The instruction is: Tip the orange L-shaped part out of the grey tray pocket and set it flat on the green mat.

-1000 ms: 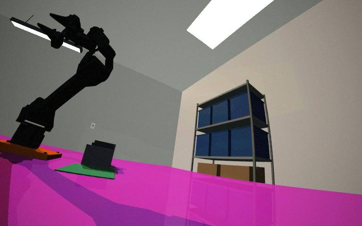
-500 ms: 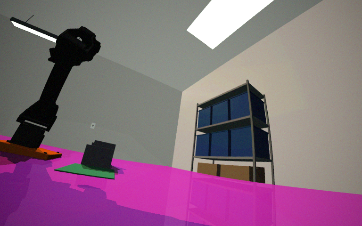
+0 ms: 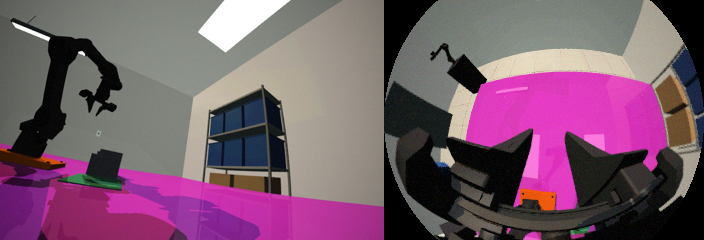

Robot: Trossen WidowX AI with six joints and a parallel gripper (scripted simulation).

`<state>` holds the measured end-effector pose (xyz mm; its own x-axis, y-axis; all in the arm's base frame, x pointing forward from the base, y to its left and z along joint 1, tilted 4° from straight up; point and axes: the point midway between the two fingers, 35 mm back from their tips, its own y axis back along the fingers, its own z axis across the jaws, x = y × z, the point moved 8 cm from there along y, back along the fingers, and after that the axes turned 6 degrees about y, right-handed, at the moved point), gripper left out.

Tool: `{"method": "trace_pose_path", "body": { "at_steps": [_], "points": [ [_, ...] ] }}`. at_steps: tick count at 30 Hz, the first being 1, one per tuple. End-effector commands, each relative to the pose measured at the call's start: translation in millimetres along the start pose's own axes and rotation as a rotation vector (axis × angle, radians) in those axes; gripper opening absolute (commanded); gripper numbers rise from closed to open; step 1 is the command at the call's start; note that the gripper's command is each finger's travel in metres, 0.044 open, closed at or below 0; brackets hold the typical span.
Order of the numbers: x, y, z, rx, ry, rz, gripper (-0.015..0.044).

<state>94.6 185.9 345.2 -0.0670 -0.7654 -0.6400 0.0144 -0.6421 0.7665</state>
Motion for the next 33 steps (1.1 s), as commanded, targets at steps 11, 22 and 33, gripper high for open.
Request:
{"method": "trace_pose_path", "body": {
  "at_steps": [11, 22, 33],
  "points": [
    [126.9, 13.1, -141.0, 0.611, -1.41, 0.396, 0.018],
    [142.2, 6.6, -148.0, 0.642, -1.478, 0.411, 0.018],
    [181.4, -41.2, -155.6, 0.642, -1.478, 0.411, 0.018]
  ]
}}
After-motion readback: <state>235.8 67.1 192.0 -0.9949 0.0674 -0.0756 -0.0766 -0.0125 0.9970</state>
